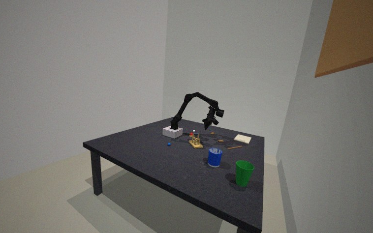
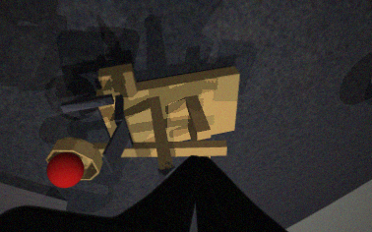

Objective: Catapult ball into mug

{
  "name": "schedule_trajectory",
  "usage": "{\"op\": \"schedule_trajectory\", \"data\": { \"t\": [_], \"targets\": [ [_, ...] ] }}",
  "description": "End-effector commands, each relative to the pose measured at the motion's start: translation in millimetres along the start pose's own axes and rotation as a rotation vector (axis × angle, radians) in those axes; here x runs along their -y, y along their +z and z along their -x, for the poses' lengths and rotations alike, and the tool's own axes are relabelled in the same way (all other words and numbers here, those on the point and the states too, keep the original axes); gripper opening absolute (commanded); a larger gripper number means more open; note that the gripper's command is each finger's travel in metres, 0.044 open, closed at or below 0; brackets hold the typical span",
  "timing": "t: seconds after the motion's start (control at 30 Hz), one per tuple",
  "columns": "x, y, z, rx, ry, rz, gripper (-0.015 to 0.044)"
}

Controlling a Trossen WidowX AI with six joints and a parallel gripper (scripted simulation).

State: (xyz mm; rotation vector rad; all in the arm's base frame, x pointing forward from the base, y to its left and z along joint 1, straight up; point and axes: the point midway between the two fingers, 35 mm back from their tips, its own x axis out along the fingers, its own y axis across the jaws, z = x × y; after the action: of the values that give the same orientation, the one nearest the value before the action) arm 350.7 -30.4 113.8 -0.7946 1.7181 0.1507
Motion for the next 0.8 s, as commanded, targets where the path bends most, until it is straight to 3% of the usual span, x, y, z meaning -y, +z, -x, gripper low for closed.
{"op": "schedule_trajectory", "data": {
  "t": [0.0,0.6,0.77],
  "targets": [
    [-17.1,-5.3,-0.9,-0.046,-0.018,0.109,0.0000],
    [-92.3,-40.0,-5.8,-0.287,-0.112,0.671,0.0000],
    [-97.0,-43.7,-6.1,-0.309,-0.121,0.718,0.0000]
  ]
}}
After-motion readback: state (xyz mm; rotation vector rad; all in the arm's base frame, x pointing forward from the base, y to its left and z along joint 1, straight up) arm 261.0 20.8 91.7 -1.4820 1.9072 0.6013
